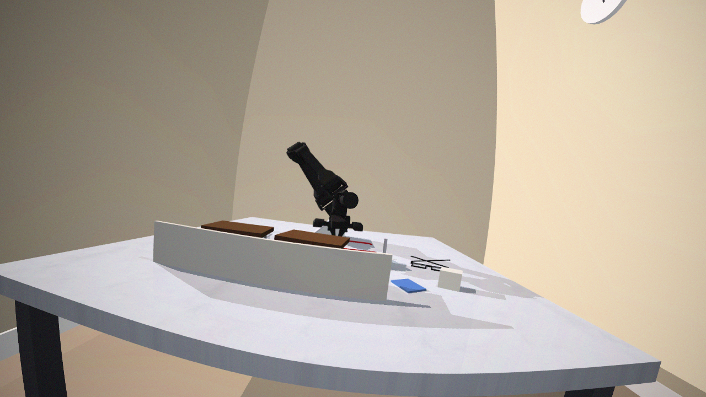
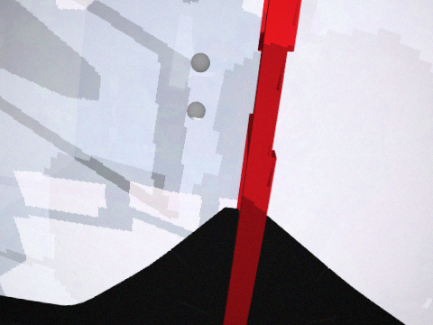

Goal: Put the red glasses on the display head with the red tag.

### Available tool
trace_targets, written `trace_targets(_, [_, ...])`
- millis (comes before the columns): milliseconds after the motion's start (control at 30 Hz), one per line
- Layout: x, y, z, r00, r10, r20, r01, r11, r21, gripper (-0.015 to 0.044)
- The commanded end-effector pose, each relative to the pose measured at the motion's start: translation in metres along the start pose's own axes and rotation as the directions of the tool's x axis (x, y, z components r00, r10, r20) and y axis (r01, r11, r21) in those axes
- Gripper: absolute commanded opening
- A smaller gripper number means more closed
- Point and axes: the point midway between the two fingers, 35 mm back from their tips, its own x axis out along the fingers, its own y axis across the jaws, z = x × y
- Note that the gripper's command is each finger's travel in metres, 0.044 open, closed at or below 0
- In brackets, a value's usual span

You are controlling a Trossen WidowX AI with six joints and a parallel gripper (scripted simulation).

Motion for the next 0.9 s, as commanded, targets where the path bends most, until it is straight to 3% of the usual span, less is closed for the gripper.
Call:
trace_targets(0, [0.0046, -0.0008, -0.0026, 1.000, -0.005, -0.003, 0.005, 1.000, -0.006, 0.0000])
trace_targets(200, [0.0085, -0.0013, -0.0034, 1.000, -0.006, -0.003, 0.006, 1.000, -0.006, 0.0000])
trace_targets(333, [0.0058, -0.0007, -0.0013, 1.000, -0.002, -0.001, 0.002, 1.000, 0.000, 0.0105])
trace_targets(867, [0.0034, 0.0024, -0.0017, 1.000, -0.002, -0.001, 0.002, 1.000, -0.001, 0.0107])
